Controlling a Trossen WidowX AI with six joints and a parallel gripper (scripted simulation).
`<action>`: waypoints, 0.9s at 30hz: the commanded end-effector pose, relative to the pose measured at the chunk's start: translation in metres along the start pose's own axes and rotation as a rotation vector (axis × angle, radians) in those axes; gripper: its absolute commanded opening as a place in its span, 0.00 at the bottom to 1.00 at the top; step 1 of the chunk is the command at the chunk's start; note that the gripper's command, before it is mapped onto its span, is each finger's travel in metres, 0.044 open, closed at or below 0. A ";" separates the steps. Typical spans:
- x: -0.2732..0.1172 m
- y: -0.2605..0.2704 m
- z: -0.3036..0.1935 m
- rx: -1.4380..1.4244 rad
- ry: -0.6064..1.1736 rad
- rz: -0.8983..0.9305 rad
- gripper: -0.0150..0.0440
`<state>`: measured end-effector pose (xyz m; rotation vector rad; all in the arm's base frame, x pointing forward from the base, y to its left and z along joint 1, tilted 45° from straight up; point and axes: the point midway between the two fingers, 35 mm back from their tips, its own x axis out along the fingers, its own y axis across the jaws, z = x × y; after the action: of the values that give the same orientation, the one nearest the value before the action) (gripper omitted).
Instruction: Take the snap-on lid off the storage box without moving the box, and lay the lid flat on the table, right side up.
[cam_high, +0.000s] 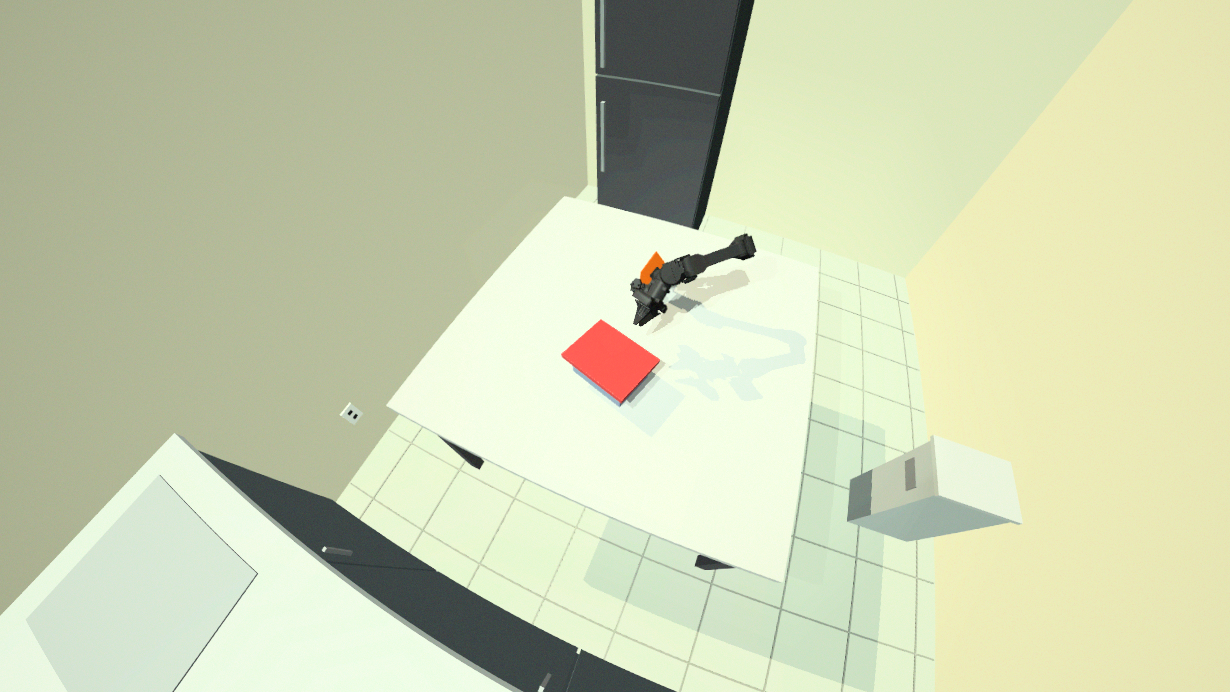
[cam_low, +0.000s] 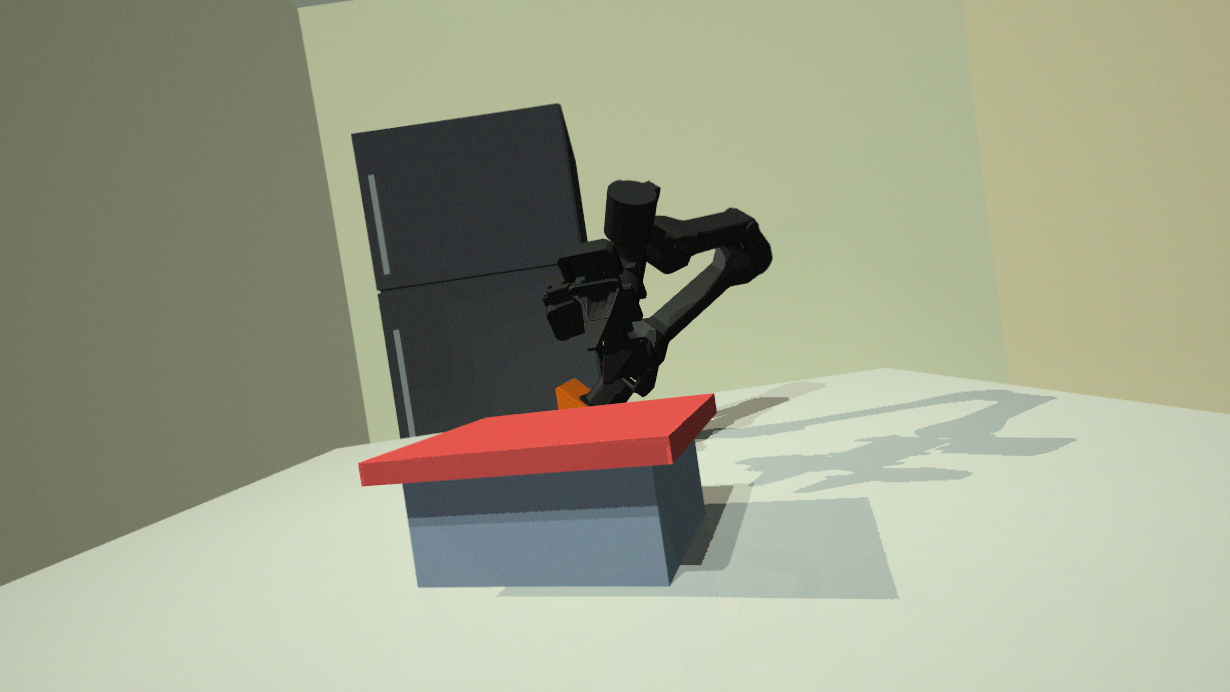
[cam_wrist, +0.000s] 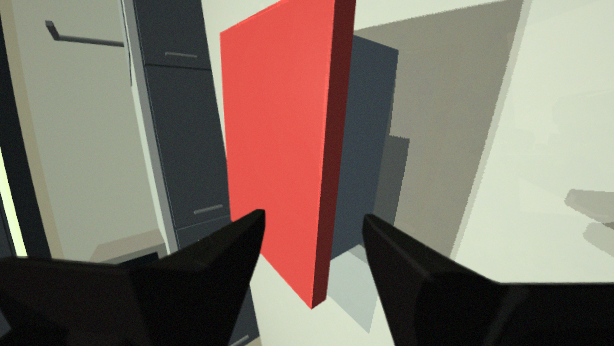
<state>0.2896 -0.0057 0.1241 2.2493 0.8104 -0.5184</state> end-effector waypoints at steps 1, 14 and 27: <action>0.005 -0.002 0.001 0.006 -0.004 -0.001 0.65; 0.026 0.000 0.002 0.005 -0.006 -0.003 0.65; 0.048 0.000 0.001 0.005 -0.004 -0.001 0.65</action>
<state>0.3205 0.0100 0.1002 2.2482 0.8114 -0.5210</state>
